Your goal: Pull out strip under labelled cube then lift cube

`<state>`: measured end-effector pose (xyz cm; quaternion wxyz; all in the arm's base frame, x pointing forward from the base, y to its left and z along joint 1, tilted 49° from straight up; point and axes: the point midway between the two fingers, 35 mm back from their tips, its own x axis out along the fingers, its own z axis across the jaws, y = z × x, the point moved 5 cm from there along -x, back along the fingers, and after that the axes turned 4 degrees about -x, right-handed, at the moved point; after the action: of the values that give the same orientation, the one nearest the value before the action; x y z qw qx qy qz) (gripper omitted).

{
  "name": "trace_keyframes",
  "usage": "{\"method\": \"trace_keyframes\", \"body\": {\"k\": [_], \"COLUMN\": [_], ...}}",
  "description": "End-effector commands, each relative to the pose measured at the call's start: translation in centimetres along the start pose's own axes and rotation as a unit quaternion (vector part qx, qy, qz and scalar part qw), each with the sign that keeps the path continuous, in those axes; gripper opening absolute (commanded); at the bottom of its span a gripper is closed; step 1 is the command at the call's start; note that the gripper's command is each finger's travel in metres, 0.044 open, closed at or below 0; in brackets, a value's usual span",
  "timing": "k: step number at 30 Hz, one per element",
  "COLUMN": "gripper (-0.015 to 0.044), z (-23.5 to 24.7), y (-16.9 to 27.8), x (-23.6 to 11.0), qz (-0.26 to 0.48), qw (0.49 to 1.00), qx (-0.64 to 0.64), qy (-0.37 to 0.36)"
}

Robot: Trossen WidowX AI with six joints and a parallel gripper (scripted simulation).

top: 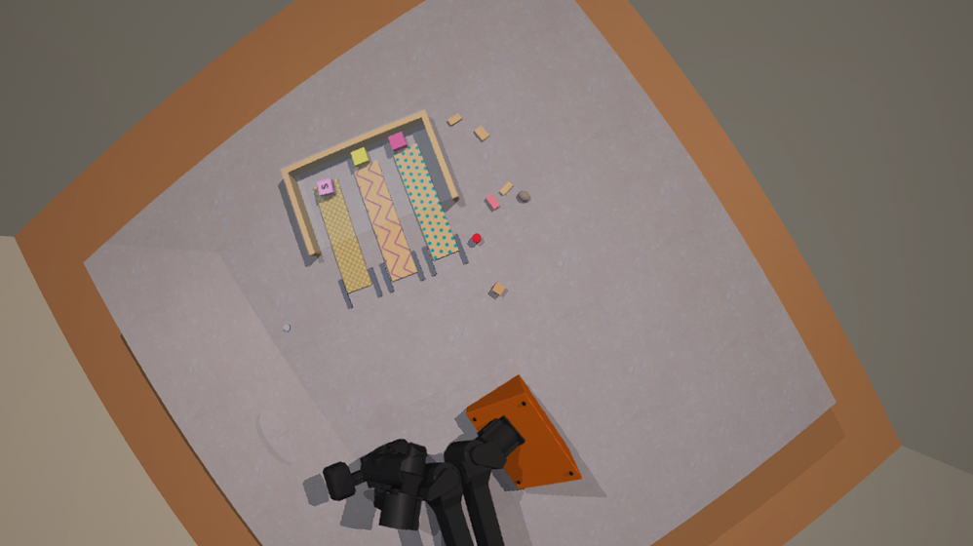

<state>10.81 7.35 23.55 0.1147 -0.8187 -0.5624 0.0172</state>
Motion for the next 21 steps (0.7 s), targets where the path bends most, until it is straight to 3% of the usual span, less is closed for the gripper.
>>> {"method": "trace_keyframes", "body": {"k": [1,11,18,21], "gripper": [0.04,0.04,0.04,0.04], "z": [0.0,-1.7,-0.7,0.2], "y": [0.1,7.2,13.9,16.5], "x": [0.0,-1.3,-4.3,-6.2], "qz": [0.002,0.123,0.227,0.26], "qw": [1.0,0.956,0.846,0.773], "qx": [0.003,0.255,0.46,0.55], "qy": [0.001,0.071,0.145,0.181]}}
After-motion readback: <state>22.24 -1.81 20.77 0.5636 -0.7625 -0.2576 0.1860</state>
